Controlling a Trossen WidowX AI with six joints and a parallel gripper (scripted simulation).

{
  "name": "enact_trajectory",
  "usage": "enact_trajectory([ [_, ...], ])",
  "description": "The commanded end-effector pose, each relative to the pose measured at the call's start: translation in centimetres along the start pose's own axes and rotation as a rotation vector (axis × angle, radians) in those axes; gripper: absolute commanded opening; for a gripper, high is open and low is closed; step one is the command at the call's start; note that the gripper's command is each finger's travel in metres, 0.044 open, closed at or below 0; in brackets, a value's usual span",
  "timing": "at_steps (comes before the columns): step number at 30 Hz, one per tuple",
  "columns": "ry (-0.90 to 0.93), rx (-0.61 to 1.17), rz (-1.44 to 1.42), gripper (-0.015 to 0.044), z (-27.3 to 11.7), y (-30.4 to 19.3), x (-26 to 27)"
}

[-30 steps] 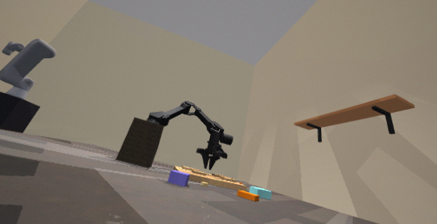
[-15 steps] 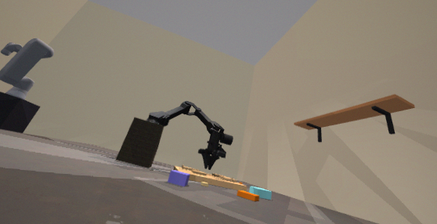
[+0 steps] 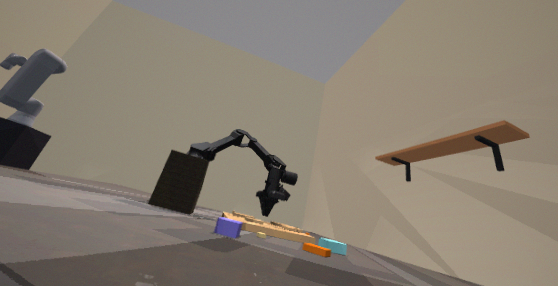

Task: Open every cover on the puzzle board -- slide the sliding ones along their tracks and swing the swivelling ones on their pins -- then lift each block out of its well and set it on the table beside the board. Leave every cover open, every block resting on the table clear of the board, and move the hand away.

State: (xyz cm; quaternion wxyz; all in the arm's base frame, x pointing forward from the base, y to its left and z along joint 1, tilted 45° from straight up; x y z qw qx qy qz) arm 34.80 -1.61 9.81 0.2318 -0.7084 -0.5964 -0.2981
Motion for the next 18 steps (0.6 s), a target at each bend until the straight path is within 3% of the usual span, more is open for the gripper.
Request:
enact_trajectory([
  [1, 0.005, 0.0, 0.061, 0.0144, 0.02, 0.0, 0.02],
  [18, 0.004, 0.001, 0.314, 0.0144, 0.02, 0.01, 0.03],
])
Point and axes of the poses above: the point midway between the two fingers, 35 mm back from their tips, its own z axis out along the fingers, its own x axis across the jaws, y = z × x, the point moved 10 cm from there along -z, back along the fingers, and after that the axes turned 9 degrees about z, right-handed, at the moved point
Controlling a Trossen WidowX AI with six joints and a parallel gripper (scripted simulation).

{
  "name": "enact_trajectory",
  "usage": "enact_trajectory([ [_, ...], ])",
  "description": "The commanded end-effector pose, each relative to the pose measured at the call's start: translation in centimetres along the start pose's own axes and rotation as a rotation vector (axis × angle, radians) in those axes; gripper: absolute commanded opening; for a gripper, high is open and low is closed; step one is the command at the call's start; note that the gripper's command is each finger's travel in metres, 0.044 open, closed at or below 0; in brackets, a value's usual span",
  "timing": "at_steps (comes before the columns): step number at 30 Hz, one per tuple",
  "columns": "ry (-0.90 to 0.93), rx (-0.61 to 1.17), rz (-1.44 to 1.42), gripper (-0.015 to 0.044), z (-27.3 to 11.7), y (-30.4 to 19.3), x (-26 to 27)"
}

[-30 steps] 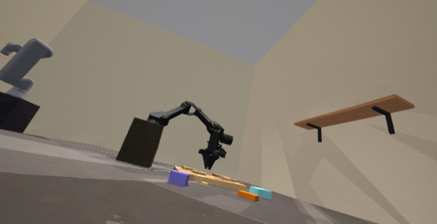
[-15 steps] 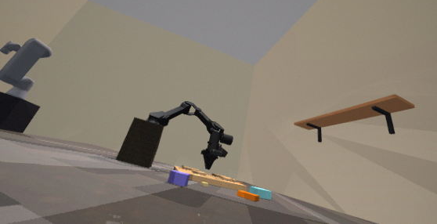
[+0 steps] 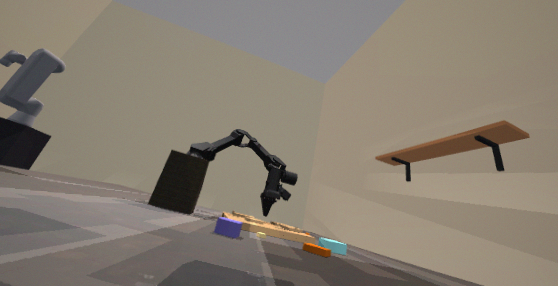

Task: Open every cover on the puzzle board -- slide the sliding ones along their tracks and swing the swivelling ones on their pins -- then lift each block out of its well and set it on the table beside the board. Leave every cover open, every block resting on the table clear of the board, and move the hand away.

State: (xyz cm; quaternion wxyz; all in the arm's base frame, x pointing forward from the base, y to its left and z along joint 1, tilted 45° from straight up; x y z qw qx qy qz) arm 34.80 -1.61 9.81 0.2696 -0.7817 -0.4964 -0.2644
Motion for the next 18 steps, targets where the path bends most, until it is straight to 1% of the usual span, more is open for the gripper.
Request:
enact_trajectory([
  [1, 0.004, 0.001, 0.061, 0.0144, 0.02, 0.0, 0.02],
  [18, 0.004, 0.002, 0.314, 0.0144, 0.02, 0.01, 0.03],
])
Point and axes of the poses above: the point midway between the two fingers, 35 mm back from their tips, its own z axis out along the fingers, its own x axis across the jaws, y = z × x, the point moved 10 cm from there along -z, back along the fingers, and after that the axes turned 9 degrees about z, right-handed, at the moved point
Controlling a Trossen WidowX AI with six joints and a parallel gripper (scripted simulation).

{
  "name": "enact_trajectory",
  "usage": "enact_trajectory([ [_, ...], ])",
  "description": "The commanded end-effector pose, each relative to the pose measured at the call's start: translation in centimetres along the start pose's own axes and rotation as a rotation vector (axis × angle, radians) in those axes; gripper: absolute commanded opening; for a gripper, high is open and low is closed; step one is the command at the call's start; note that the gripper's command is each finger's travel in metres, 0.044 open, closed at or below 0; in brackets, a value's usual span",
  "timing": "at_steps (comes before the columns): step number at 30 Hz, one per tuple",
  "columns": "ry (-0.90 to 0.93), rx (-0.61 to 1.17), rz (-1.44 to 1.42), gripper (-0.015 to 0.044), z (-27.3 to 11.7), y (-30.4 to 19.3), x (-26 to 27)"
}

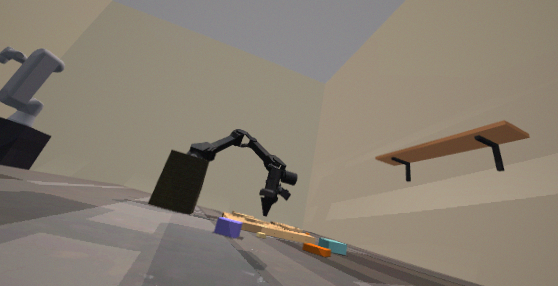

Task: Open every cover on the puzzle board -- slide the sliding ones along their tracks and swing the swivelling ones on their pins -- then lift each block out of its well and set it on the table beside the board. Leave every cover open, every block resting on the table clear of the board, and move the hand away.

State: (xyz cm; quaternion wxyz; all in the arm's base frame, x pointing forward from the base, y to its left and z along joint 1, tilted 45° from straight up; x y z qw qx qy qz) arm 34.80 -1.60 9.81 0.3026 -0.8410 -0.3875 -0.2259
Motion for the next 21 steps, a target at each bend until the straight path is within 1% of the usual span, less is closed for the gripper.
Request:
enact_trajectory([
  [1, 0.004, 0.002, 0.061, 0.0144, 0.01, 0.0, 0.03],
  [21, 0.004, 0.003, 0.359, 0.0144, 0.01, 0.0, 0.04],
])
Point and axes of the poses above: the point midway between the two fingers, 35 mm back from their tips, its own z axis out along the fingers, its own x axis across the jaws, y = z × x, the point moved 10 cm from there along -z, back along the fingers, and after that the axes turned 9 degrees about z, right-handed, at the moved point
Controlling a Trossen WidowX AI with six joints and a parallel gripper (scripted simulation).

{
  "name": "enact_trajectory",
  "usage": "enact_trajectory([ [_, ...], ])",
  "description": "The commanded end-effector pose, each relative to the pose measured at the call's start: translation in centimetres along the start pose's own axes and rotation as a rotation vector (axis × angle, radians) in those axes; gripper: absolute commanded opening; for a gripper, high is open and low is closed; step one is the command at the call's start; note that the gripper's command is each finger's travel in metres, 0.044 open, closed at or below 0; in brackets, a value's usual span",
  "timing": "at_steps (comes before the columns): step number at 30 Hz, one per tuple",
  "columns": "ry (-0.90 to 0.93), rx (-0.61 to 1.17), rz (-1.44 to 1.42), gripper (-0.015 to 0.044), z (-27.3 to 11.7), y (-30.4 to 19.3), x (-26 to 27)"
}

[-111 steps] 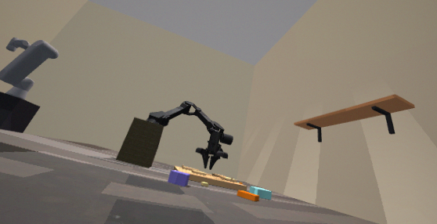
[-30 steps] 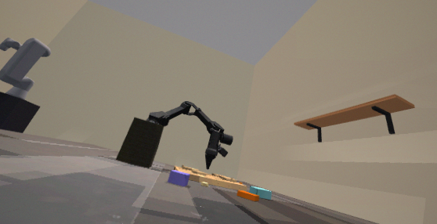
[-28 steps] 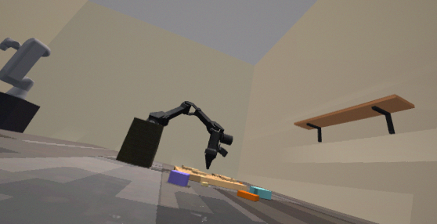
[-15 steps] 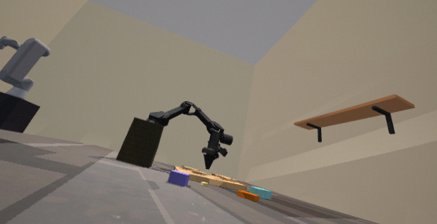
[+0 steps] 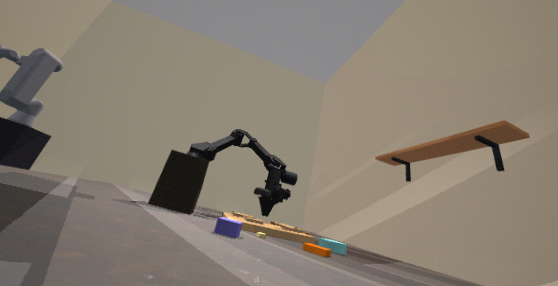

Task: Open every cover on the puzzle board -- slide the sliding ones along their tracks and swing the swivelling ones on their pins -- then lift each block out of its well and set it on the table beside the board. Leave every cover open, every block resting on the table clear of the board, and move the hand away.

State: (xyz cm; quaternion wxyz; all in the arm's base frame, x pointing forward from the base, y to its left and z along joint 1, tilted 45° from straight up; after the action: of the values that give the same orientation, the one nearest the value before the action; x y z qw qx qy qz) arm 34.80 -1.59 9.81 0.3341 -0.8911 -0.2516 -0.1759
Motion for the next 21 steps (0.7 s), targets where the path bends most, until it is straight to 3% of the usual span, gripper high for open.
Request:
enact_trajectory([
  [1, 0.003, 0.003, 0.061, 0.0144, 0.01, -0.01, 0.04],
  [21, 0.003, 0.003, 0.173, 0.0144, 0.24, -0.01, 0.04],
])
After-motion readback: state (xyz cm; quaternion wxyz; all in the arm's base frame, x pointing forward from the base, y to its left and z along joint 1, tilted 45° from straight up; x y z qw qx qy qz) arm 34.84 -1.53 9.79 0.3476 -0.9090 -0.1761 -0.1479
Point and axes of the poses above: the point midway between the two fingers, 35 mm back from their tips, its own z axis out along the fingers, its own x axis across the jaws, y = z × x, the point moved 10 cm from there along -z, back along the fingers, and after that the axes turned 9 degrees about z, right-handed, at the moved point
